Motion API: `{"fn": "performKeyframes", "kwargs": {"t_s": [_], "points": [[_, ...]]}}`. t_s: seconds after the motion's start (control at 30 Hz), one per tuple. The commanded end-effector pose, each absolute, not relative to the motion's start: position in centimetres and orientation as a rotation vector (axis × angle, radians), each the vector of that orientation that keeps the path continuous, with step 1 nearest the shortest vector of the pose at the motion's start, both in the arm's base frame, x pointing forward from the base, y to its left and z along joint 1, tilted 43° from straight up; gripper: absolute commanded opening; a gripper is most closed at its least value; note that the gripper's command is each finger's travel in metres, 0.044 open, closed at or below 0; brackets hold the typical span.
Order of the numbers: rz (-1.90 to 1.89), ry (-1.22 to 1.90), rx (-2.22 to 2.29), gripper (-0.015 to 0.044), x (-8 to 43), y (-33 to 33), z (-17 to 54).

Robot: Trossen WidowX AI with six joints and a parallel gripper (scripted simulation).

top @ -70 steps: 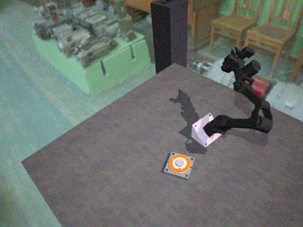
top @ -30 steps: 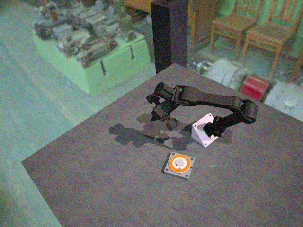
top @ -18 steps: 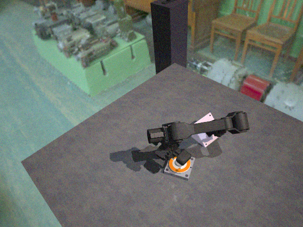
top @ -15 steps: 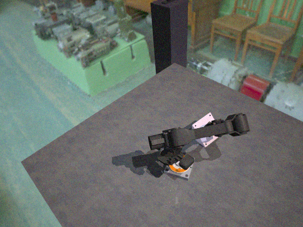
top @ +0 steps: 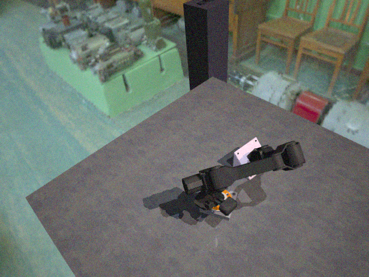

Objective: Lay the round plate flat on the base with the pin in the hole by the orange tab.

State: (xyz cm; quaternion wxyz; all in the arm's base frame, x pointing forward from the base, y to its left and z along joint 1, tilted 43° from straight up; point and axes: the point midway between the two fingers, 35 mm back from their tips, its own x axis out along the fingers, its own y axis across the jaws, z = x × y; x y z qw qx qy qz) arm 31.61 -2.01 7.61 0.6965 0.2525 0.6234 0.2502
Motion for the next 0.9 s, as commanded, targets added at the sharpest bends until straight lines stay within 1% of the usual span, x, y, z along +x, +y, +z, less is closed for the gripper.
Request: {"fn": "performKeyframes", "kwargs": {"t_s": [0.0,0.87], "points": [[0.560,1.392,0.573,0.0000,31.5,-1.1,6.9],[0.560,1.392,0.574,0.0000,29.6,0.9,8.3]]}}
